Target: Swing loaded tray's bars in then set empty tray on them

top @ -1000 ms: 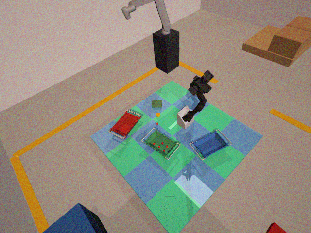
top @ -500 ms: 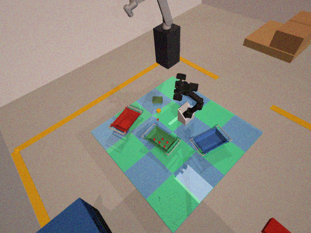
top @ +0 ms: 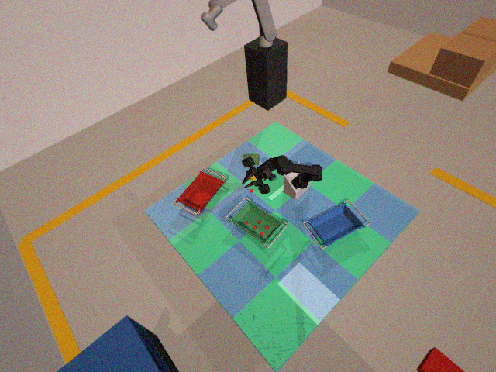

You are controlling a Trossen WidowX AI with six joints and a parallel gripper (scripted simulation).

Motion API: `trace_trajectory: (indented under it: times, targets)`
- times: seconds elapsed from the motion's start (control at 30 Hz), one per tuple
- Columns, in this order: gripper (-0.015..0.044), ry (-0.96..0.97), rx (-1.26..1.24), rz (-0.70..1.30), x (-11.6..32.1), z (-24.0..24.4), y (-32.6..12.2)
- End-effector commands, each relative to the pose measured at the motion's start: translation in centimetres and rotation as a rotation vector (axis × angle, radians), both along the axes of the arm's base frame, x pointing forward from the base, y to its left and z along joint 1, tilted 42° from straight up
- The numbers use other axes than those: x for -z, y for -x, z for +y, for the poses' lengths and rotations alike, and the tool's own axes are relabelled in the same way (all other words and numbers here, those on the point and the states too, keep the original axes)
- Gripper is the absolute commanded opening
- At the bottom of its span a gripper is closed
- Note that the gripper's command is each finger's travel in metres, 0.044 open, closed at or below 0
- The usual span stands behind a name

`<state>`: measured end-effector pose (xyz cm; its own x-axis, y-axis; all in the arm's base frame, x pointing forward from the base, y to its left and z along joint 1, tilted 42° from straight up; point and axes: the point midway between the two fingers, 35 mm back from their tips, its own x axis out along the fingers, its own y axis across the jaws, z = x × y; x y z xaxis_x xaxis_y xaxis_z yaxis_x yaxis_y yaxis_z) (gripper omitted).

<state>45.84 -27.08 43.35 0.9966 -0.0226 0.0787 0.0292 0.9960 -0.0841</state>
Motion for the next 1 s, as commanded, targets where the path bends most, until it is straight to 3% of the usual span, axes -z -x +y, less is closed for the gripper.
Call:
trace_trajectory:
  times: [0.0,0.23,0.43,0.77,0.97]
  targets:
    - [0.0081,-0.121,-0.111,0.165,5.3,4.8,-2.7]
    - [0.0081,-0.294,-0.275,0.462,13.7,13.6,-4.4]
    - [0.0081,-0.409,-0.408,0.744,20.2,21.7,-2.9]
    - [0.0081,-0.526,-0.589,1.275,28.7,34.2,5.3]
    - [0.0081,-0.543,-0.641,1.528,31.1,38.4,10.7]
